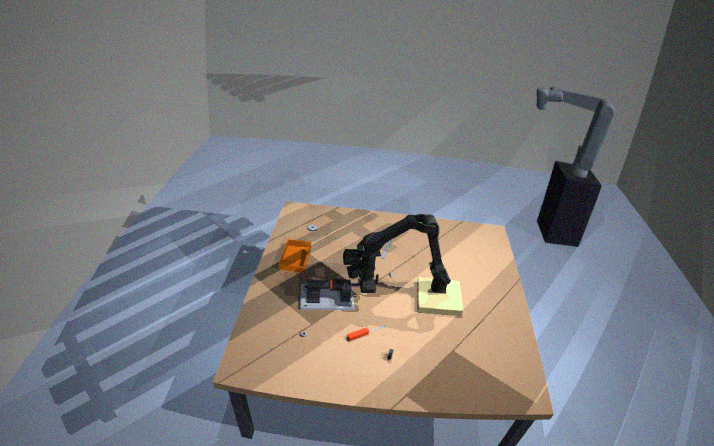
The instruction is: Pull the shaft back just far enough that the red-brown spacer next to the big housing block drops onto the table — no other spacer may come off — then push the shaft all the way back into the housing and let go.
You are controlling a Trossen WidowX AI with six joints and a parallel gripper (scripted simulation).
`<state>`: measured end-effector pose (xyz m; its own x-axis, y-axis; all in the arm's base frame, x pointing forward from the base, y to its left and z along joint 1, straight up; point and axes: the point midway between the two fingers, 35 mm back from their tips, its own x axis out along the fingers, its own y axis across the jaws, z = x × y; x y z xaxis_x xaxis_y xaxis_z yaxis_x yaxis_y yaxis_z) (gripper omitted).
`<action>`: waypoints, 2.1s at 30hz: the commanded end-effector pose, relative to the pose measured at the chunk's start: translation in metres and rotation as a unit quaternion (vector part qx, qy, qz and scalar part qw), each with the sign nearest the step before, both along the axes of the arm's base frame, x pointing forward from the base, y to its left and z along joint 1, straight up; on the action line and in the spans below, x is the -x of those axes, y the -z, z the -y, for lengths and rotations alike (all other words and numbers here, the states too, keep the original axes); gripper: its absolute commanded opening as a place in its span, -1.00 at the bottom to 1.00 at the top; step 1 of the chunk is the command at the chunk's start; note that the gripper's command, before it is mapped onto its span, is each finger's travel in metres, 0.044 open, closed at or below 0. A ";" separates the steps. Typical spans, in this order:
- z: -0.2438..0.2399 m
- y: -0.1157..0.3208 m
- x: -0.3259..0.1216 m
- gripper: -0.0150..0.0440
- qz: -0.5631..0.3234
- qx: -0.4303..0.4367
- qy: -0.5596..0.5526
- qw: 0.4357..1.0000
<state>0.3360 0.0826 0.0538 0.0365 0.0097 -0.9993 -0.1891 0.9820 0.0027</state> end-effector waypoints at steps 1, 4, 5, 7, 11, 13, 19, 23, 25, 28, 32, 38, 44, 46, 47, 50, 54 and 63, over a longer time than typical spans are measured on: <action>0.000 0.000 0.001 -0.49 -0.002 0.001 0.001 1.000; 0.000 0.000 0.002 -0.49 -0.002 0.001 0.001 1.000; 0.000 0.000 0.002 -0.49 -0.002 0.001 0.001 1.000; 0.000 0.000 0.002 -0.49 -0.002 0.001 0.001 1.000; 0.000 0.000 0.002 -0.49 -0.002 0.001 0.001 1.000; 0.001 0.000 0.002 -0.49 -0.002 0.001 0.001 1.000; 0.001 0.000 0.003 -0.49 -0.002 0.001 0.001 1.000; 0.001 0.000 0.003 -0.49 -0.002 0.001 0.001 1.000; 0.001 0.000 0.004 -0.49 -0.002 0.001 0.001 1.000; 0.001 0.000 0.004 -0.49 -0.002 0.001 0.001 1.000; 0.001 0.000 0.004 -0.49 -0.002 0.001 0.001 1.000; 0.001 0.000 0.005 -0.49 -0.002 0.001 0.001 1.000; 0.001 0.000 0.005 -0.49 -0.002 0.001 0.001 1.000; 0.001 0.000 0.005 -0.49 -0.002 0.001 0.001 1.000; 0.001 0.000 0.006 -0.49 -0.002 0.001 0.001 1.000; 0.001 0.000 0.006 -0.49 -0.002 0.001 0.001 1.000; 0.001 0.000 0.006 -0.49 -0.002 0.001 0.001 1.000; 0.001 0.000 0.007 -0.49 -0.002 0.001 0.001 1.000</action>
